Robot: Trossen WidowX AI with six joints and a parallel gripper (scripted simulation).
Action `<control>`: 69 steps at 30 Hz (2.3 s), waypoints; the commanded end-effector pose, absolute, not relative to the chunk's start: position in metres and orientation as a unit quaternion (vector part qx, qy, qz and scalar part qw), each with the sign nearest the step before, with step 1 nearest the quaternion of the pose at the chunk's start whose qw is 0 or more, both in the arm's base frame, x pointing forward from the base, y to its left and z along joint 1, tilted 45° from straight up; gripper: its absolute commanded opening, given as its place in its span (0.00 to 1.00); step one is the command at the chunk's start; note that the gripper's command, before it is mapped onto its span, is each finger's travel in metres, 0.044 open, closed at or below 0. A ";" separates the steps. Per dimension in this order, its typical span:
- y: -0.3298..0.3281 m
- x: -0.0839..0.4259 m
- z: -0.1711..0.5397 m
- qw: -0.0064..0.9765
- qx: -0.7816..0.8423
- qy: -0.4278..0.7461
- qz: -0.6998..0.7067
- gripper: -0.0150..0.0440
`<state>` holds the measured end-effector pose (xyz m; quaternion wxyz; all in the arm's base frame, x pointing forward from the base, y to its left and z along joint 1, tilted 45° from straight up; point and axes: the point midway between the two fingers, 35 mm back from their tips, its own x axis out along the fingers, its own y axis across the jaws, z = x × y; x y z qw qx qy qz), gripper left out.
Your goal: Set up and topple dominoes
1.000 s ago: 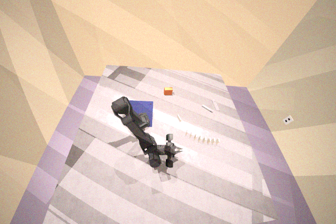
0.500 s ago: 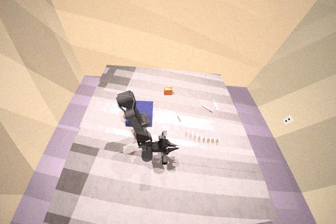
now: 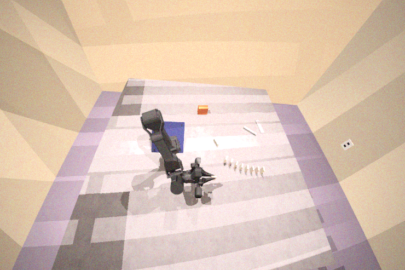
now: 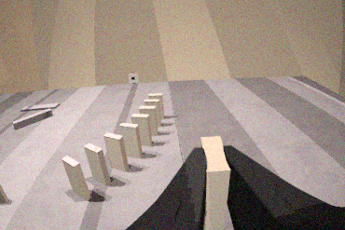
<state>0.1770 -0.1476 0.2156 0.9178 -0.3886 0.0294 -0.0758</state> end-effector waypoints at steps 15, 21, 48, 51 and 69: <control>-0.169 0.178 0.199 0.918 -0.389 0.030 -0.074 0.29; -0.177 0.178 0.192 0.918 -0.389 0.030 -0.075 0.29; -0.197 0.175 0.164 0.918 -0.387 0.030 -0.076 0.29; -0.197 0.175 0.164 0.918 -0.387 0.030 -0.076 0.29; -0.197 0.176 0.164 0.918 -0.387 0.030 -0.076 1.00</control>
